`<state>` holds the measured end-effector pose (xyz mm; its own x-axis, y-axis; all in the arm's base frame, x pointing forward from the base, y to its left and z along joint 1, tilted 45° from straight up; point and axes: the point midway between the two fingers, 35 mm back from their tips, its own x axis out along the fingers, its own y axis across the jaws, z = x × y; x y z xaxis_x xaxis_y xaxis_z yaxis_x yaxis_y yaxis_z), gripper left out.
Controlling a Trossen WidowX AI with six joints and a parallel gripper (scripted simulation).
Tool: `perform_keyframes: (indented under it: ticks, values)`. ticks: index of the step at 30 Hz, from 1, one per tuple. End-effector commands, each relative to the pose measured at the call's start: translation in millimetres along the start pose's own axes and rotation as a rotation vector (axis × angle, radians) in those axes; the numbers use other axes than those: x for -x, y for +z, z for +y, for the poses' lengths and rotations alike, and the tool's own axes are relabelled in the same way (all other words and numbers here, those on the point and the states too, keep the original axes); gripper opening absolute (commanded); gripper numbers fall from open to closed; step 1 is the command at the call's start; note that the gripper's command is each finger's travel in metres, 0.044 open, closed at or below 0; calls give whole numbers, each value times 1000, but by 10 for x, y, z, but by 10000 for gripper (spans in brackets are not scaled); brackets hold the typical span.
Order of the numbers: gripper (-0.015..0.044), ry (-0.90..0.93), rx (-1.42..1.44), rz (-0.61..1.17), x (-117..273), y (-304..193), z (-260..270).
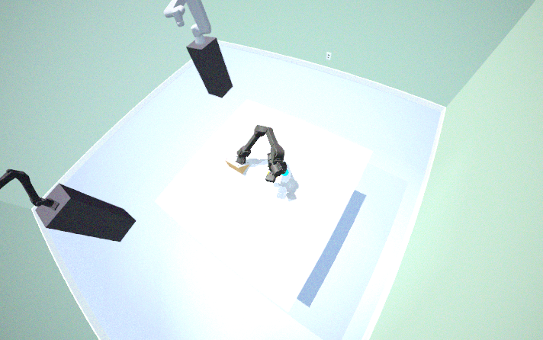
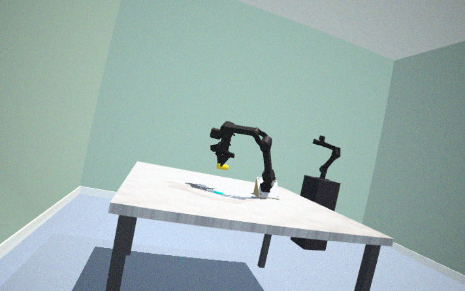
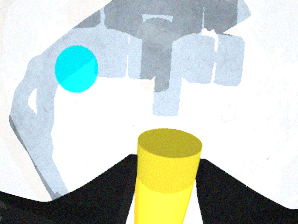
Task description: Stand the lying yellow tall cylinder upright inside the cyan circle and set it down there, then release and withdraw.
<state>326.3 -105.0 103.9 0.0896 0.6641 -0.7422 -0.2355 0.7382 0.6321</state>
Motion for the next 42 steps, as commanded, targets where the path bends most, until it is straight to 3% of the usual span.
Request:
perform_keyframes:
  ticks: [1,42]
  values:
    - [105,3,-73,-5,14,57,119]
    - [105,33,-635,-9,54,328,1029]
